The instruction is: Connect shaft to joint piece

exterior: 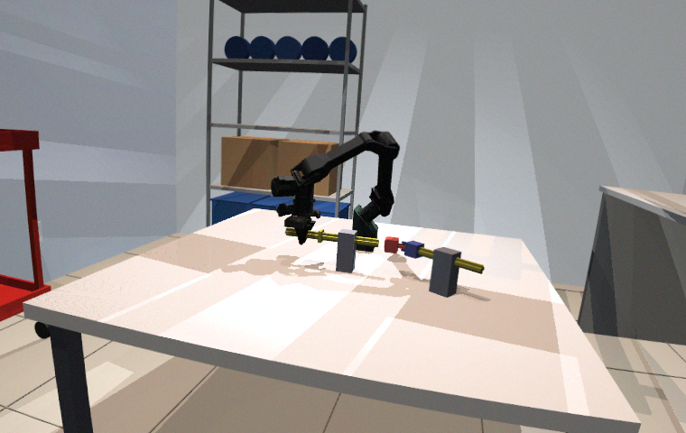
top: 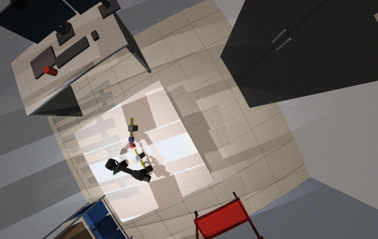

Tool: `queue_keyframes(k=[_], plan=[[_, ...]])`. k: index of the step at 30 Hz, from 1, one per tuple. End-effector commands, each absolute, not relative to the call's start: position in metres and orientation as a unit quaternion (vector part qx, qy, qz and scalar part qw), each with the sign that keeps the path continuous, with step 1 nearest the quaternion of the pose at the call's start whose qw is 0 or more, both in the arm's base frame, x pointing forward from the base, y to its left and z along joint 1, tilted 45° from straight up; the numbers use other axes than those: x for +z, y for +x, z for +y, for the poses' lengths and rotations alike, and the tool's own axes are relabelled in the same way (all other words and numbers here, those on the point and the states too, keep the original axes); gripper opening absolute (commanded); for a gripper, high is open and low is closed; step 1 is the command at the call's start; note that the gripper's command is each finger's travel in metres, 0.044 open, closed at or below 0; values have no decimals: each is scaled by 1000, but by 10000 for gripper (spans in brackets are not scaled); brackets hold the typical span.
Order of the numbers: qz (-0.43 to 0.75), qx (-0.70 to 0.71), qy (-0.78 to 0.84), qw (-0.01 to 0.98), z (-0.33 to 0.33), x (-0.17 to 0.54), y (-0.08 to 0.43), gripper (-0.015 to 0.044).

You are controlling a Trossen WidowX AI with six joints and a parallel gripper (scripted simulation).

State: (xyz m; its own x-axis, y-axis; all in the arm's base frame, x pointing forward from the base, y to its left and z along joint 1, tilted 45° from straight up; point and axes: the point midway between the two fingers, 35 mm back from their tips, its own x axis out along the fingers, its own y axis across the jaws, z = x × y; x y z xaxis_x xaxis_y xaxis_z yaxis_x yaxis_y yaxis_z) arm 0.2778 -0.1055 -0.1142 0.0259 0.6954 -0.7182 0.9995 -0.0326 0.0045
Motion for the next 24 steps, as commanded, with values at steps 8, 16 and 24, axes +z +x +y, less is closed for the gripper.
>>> queue_keyframes(k=[8, 16, 24], plan=[[640, -279, 663, 271, -92, -103, 278, 0], [640, -279, 663, 270, -84, -94, 279, 0], [640, -278, 663, 270, -75, -86, 279, 0]])
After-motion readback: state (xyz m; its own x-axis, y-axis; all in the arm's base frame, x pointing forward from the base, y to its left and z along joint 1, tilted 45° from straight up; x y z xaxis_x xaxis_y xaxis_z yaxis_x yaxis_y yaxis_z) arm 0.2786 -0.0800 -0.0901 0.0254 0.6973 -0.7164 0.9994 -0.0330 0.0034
